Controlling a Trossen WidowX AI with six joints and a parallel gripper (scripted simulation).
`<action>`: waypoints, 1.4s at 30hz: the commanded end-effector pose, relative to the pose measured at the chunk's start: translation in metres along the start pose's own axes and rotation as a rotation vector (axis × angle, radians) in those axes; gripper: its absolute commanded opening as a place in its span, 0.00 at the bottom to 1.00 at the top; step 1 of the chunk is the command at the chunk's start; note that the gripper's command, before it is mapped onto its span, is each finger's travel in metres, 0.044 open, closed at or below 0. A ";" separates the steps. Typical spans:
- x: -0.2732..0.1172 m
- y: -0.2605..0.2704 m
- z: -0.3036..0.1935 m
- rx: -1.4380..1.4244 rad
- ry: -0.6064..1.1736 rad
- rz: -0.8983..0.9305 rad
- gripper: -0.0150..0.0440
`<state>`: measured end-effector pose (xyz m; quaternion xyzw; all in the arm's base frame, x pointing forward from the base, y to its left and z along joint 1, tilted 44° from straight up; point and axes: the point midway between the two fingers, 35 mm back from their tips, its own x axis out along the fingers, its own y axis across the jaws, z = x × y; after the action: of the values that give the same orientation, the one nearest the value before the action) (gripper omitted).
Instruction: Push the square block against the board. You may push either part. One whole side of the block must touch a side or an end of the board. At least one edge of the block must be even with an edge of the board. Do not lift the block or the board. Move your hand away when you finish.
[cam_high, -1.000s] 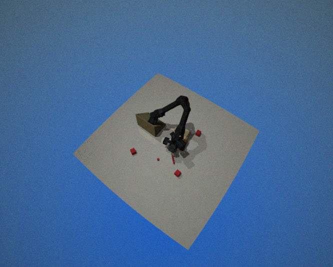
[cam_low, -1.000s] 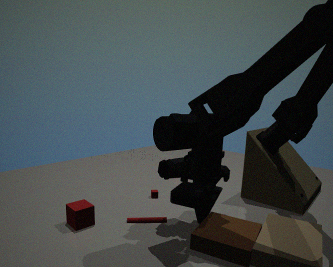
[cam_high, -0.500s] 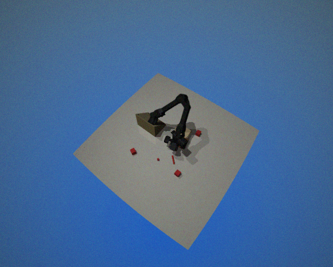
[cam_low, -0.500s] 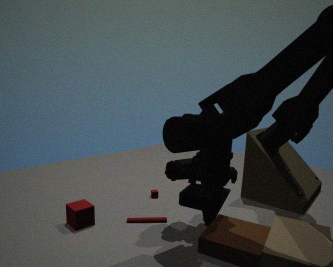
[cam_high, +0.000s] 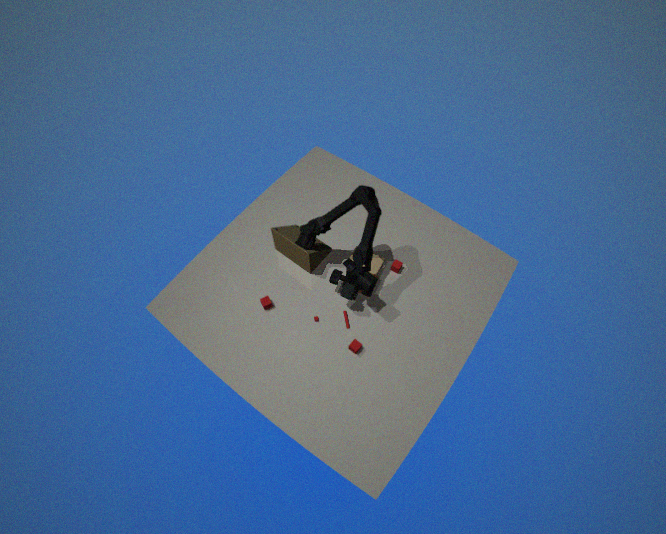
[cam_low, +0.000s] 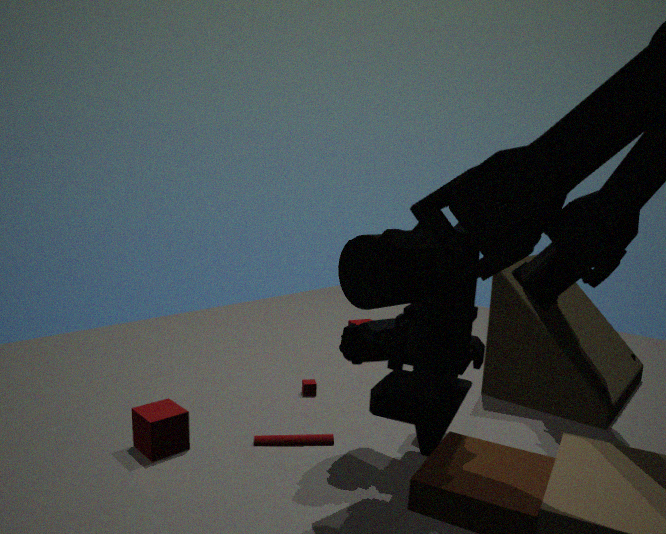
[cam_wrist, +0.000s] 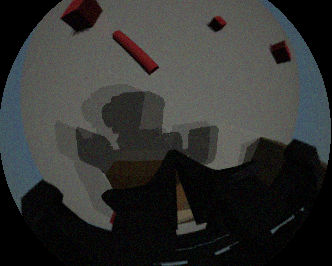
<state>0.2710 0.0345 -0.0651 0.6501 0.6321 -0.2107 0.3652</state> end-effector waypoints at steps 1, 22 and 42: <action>0.001 0.000 0.004 -0.002 0.007 -0.002 0.25; 0.002 0.001 0.039 -0.003 0.009 0.000 0.25; -0.053 0.011 0.042 -0.081 0.005 0.012 0.25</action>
<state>0.2783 -0.0341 -0.0552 0.6492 0.6323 -0.1992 0.3728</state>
